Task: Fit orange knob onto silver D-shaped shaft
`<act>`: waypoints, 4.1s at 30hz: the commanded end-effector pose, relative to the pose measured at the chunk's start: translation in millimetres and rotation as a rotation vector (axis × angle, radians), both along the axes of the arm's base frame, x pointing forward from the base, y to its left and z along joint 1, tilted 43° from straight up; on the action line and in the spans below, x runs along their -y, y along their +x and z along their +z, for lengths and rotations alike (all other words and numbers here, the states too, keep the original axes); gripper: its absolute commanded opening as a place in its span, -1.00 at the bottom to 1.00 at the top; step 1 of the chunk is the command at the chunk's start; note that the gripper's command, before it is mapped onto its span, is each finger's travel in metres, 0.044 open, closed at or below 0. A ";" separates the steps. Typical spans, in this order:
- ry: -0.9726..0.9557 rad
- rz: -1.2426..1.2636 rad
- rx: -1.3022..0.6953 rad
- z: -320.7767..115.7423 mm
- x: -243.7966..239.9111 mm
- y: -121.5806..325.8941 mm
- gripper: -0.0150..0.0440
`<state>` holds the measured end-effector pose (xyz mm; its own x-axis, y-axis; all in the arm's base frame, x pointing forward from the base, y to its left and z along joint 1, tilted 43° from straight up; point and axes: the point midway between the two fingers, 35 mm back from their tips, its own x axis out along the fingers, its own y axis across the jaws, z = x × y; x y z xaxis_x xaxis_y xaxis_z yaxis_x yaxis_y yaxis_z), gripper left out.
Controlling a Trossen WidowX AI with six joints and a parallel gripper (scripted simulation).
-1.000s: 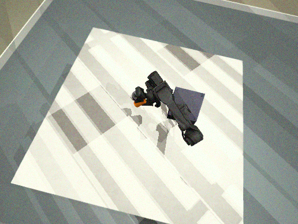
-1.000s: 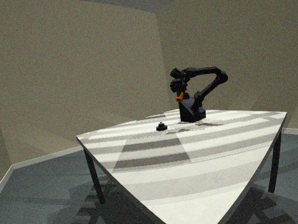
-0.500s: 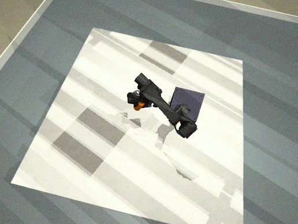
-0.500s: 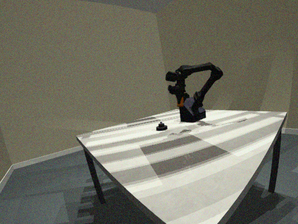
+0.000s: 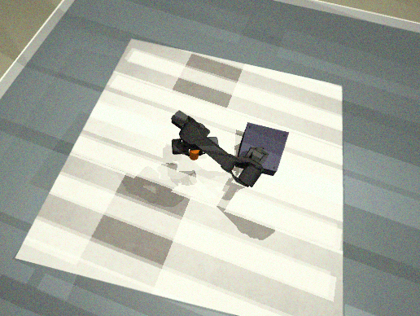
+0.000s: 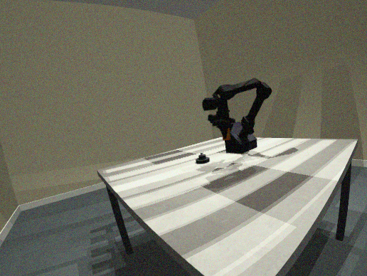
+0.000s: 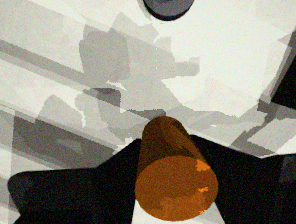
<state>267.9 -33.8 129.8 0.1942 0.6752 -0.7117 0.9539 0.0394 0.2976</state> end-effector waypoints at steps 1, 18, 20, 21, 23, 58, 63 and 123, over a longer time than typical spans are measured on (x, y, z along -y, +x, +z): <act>-0.017 0.018 -0.021 -4.8 -2.9 3.8 -0.49; -0.028 0.024 -0.023 -64.7 -50.3 26.6 -0.49; -0.027 0.025 -0.023 -71.5 -56.2 28.5 -0.49; -0.026 0.025 -0.023 -74.9 -59.2 29.4 -0.49; -0.025 0.026 -0.022 -81.6 -65.2 31.2 -0.49; -0.023 0.035 -0.023 -98.4 -81.4 33.5 0.32; -0.025 0.034 -0.023 -91.6 -73.9 33.2 0.50; -0.019 0.029 -0.022 -98.2 -80.0 33.1 1.00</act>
<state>301.9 42.1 35.9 0.1608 0.6623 -0.7317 0.9569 0.0769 0.2799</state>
